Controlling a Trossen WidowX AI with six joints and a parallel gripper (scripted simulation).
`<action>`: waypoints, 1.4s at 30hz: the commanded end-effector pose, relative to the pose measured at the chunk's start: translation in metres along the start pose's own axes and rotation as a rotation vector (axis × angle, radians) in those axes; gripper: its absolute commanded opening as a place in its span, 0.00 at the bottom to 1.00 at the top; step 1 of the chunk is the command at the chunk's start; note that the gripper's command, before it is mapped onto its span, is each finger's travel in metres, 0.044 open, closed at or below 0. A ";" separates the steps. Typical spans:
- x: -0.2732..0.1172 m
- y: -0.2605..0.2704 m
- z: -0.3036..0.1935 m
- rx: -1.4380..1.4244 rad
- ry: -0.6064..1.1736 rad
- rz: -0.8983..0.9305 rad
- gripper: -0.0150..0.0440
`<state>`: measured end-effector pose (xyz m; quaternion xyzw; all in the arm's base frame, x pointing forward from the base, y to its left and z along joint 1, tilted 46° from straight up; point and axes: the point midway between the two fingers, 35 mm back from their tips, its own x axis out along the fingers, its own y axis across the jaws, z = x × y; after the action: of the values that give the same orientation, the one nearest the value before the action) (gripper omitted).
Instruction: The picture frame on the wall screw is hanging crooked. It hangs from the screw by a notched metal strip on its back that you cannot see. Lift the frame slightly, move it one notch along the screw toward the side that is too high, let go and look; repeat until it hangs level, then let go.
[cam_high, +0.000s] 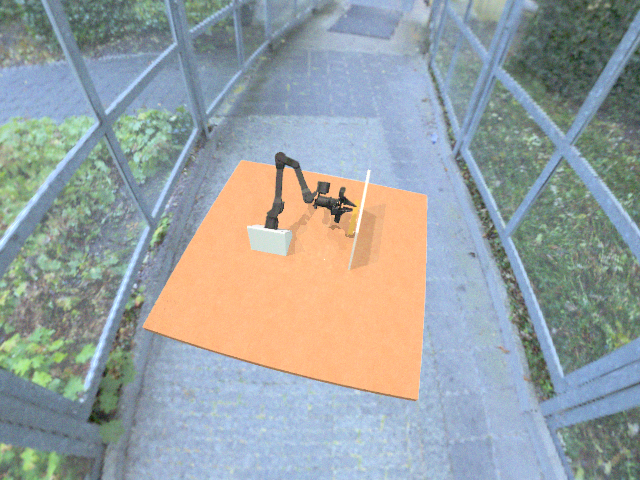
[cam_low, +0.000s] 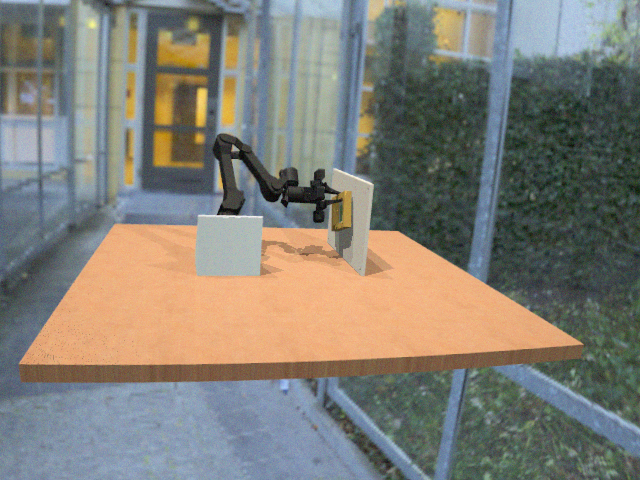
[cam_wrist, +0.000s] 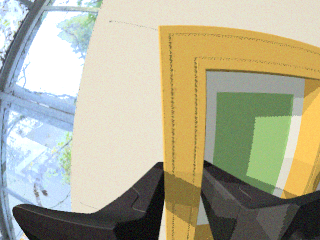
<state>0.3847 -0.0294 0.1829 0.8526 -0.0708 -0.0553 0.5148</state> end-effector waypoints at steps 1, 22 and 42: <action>0.000 0.002 0.002 -0.003 -0.005 0.011 0.25; 0.000 -0.005 0.001 -0.002 -0.005 0.011 0.25; 0.000 -0.009 -0.001 0.001 0.003 0.000 0.25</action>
<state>0.3859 -0.0245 0.1748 0.8525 -0.0701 -0.0548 0.5151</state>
